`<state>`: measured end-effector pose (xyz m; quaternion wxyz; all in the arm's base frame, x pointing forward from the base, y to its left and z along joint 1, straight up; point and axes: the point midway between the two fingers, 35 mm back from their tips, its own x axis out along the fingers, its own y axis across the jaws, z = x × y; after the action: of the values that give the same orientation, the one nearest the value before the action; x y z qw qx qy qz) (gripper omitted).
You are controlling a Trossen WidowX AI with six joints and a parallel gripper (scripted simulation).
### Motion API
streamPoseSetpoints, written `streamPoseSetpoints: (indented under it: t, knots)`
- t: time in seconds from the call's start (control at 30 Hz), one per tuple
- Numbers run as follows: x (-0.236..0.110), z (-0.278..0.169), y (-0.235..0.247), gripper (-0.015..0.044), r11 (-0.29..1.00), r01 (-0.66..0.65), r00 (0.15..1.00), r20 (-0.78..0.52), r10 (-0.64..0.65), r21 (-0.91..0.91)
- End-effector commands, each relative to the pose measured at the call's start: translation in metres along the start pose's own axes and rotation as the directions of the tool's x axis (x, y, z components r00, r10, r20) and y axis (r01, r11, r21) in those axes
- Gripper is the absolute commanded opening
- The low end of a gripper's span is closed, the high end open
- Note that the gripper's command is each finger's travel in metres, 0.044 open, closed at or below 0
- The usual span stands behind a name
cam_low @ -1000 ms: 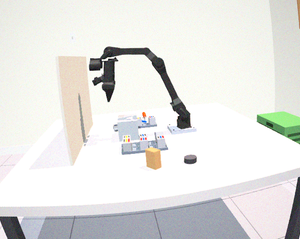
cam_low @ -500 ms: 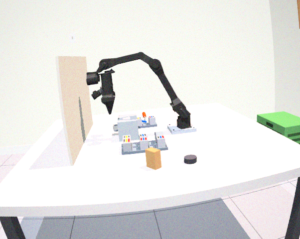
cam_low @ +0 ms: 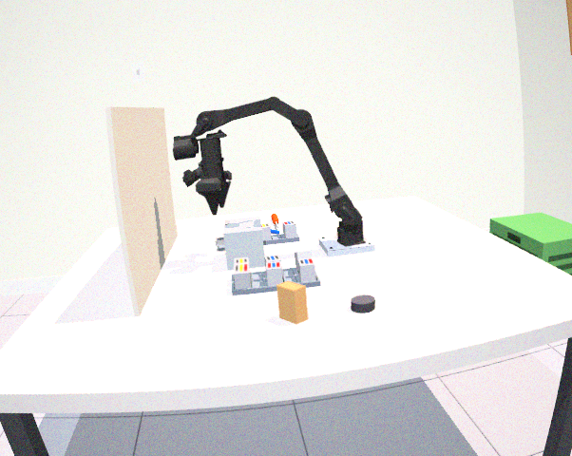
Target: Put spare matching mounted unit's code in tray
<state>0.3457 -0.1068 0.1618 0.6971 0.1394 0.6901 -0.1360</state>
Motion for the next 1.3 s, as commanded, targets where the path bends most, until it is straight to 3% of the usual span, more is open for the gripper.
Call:
streamPoseSetpoints:
  t: [0.0,0.23,0.4,0.6,0.8,1.27]
  knots:
    - [-0.011,-0.028,-0.061,0.0440,0.955,0.000,1.000,0.019,-0.006,0.295]
    - [-0.007,-0.114,-0.142,0.0440,0.611,0.000,1.000,0.011,-0.015,0.792]
    - [0.003,-0.174,-0.167,0.0440,0.277,-0.001,1.000,0.006,-0.017,0.961]
    - [0.003,-0.176,-0.167,0.0440,0.263,-0.001,1.000,0.005,-0.017,0.965]
    - [0.037,-0.172,-0.168,0.0300,0.263,-0.001,1.000,0.006,-0.017,0.965]
    - [0.050,-0.171,-0.169,0.0300,0.263,-0.001,1.000,0.006,-0.017,0.965]
